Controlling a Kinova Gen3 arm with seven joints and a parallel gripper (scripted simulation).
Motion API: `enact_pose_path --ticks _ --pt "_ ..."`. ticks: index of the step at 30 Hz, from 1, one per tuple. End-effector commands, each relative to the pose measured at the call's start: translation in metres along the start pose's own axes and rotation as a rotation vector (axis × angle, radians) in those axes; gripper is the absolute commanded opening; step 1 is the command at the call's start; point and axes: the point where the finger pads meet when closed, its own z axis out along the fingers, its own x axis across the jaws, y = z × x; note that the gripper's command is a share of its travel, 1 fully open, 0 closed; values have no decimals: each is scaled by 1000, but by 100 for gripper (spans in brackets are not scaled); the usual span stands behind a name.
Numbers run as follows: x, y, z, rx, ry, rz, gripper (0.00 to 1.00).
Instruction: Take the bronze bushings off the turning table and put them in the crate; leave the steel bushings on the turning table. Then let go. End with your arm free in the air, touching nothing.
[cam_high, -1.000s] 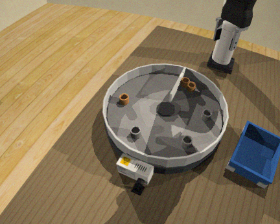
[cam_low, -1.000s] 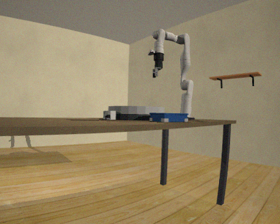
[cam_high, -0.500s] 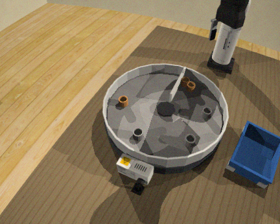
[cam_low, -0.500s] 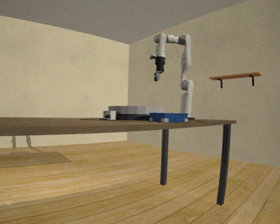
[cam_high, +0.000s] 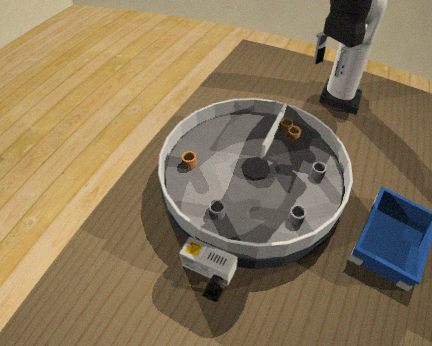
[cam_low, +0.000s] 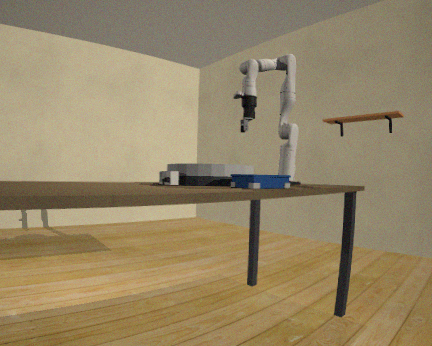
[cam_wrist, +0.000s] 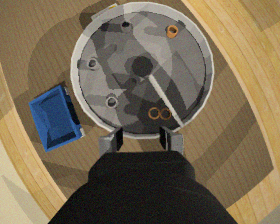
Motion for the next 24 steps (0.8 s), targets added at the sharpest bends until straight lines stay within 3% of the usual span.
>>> enact_pose_path --ticks 1,6,24 --pt "0 0 -1 2 -1 0 100" --pt "36 22 29 1 0 0 100" --pt "36 22 29 0 0 0 100"
